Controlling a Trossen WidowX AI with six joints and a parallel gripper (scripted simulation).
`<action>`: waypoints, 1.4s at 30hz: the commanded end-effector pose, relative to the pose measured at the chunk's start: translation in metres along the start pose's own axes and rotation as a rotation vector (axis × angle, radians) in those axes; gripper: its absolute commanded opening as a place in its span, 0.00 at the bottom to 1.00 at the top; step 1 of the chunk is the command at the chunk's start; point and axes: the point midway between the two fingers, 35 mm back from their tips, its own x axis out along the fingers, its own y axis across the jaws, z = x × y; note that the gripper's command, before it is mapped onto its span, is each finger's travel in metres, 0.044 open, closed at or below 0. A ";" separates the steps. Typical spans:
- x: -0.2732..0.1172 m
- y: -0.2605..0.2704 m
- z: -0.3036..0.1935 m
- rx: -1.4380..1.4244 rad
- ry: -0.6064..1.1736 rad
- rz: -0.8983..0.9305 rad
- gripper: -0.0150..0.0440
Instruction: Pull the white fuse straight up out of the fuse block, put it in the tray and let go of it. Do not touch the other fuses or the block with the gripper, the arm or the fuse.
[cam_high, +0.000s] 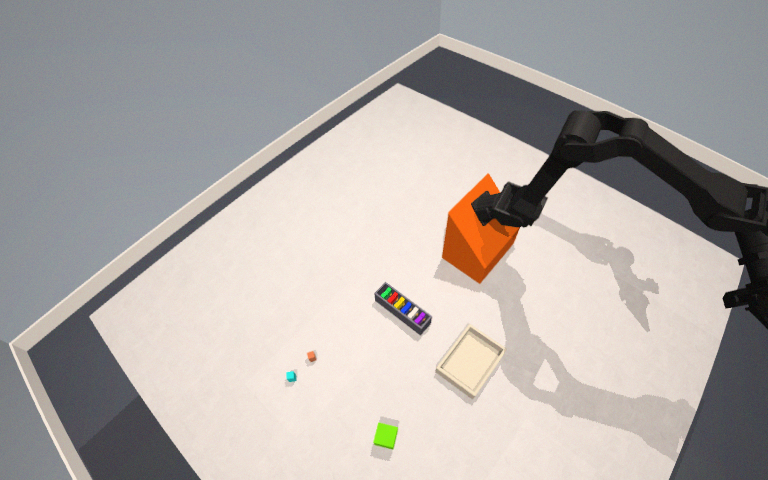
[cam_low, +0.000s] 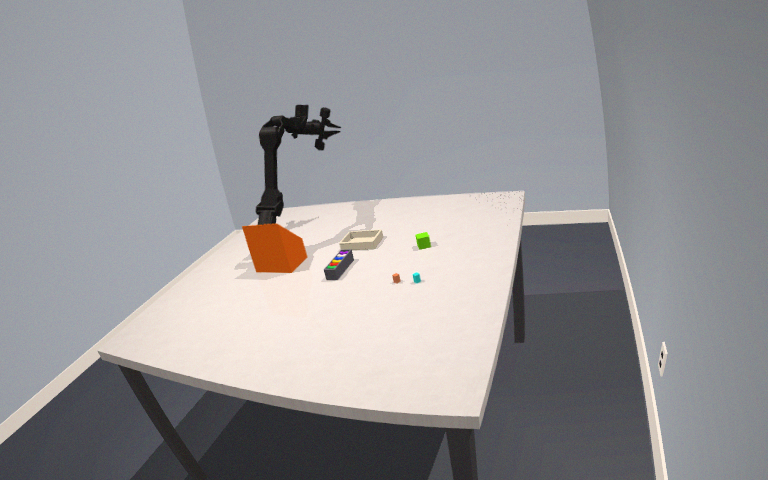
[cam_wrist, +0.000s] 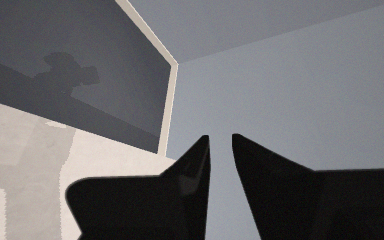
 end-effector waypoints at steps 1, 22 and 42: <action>0.027 0.035 -0.017 -0.074 0.041 0.045 0.38; 0.118 0.170 -0.283 -0.038 0.580 0.450 0.38; -0.062 0.215 -0.564 1.039 1.356 0.620 0.38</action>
